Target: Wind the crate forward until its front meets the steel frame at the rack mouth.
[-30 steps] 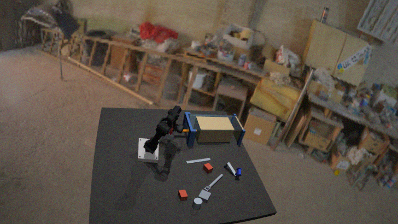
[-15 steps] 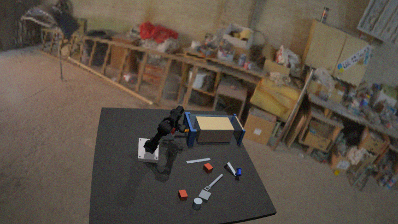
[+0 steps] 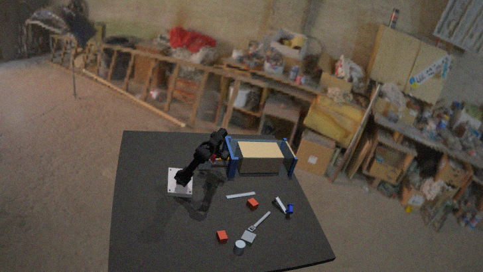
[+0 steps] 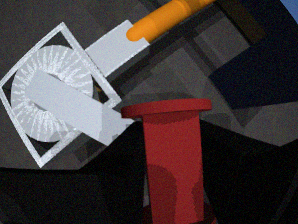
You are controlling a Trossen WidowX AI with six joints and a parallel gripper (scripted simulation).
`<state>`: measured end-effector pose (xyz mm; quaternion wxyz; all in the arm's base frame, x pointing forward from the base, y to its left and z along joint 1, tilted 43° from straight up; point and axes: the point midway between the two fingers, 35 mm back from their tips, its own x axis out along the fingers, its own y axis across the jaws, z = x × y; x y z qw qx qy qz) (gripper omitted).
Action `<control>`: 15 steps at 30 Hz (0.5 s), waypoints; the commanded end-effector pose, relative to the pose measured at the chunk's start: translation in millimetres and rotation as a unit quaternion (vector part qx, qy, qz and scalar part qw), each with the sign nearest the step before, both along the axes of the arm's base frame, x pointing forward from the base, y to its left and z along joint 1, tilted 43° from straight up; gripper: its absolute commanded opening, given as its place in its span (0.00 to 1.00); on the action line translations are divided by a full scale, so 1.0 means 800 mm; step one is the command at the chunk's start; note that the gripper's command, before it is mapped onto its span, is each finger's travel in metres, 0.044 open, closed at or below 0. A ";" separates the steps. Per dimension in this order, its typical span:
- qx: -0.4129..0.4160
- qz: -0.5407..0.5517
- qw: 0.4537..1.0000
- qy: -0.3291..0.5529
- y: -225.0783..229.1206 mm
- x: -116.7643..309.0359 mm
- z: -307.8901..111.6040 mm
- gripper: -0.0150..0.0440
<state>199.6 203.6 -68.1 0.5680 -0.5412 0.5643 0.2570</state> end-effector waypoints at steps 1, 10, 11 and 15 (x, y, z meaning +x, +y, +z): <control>0.001 -0.002 1.000 -0.006 0.004 0.012 -0.006 0.25; 0.001 -0.002 1.000 -0.007 0.013 0.023 -0.013 0.25; 0.001 -0.002 1.000 -0.007 0.014 0.024 -0.014 0.25; 0.001 -0.002 1.000 -0.007 0.018 0.029 -0.017 0.25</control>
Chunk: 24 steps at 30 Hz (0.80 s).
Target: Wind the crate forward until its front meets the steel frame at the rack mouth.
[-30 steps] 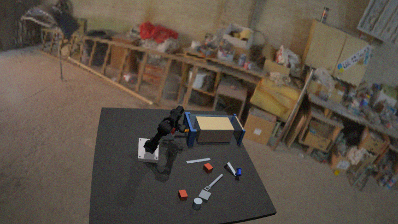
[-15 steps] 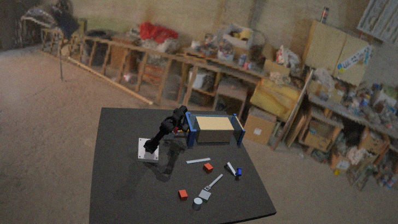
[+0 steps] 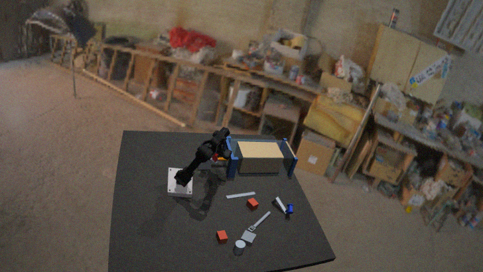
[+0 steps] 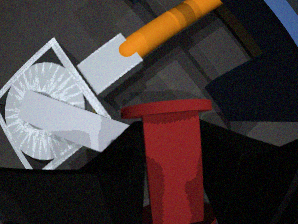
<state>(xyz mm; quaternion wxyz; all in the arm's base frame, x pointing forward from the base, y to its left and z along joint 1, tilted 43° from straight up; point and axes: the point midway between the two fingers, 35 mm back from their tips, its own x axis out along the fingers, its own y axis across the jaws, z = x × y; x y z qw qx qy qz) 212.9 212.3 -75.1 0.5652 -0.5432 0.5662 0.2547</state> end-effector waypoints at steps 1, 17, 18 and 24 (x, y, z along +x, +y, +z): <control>0.006 -0.002 1.000 -0.008 0.008 0.013 -0.009 0.25; 0.006 -0.002 1.000 -0.008 0.028 0.027 -0.025 0.25; 0.006 -0.002 1.000 -0.008 0.029 0.028 -0.026 0.25; 0.007 -0.002 1.000 -0.009 0.037 0.031 -0.032 0.25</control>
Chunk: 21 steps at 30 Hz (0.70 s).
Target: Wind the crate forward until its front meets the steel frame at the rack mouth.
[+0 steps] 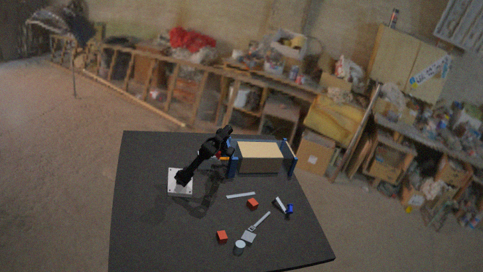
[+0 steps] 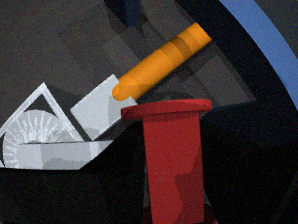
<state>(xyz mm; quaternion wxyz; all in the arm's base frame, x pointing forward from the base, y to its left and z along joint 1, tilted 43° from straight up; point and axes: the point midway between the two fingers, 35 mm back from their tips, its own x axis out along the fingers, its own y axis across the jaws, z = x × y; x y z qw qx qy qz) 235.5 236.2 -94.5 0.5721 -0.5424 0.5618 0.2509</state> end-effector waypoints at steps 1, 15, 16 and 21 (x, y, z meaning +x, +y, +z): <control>0.004 0.000 1.000 0.000 0.008 0.003 -0.009 0.25; 0.004 0.000 1.000 -0.001 0.027 0.008 -0.025 0.25; 0.004 0.000 1.000 -0.001 0.028 0.008 -0.026 0.25; 0.005 0.000 1.000 -0.001 0.035 0.009 -0.032 0.25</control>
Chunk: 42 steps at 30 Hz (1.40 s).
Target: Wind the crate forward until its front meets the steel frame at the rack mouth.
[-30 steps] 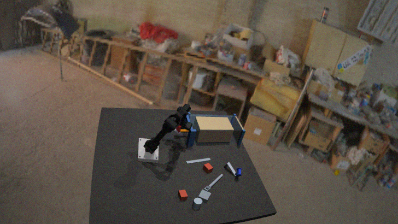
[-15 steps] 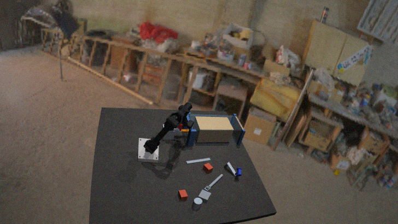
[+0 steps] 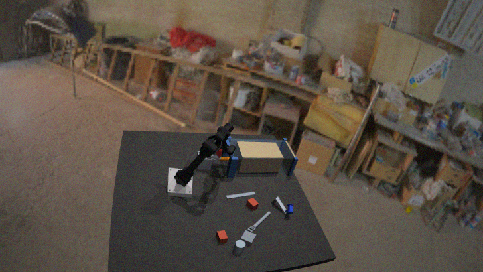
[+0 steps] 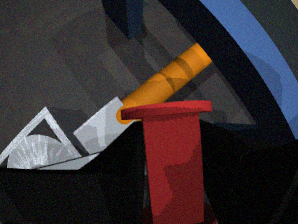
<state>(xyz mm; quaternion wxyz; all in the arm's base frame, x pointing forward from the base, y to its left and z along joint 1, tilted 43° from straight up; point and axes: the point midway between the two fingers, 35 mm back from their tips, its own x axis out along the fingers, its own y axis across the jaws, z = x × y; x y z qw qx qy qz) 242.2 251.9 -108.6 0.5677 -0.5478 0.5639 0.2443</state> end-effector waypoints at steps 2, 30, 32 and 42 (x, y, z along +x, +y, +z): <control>0.015 0.001 1.000 0.001 0.018 0.000 -0.016 0.25; 0.016 0.001 1.000 0.001 0.054 -0.011 -0.048 0.25; 0.016 0.001 1.000 0.001 0.057 -0.013 -0.050 0.25; 0.017 0.001 1.000 0.001 0.067 -0.021 -0.060 0.25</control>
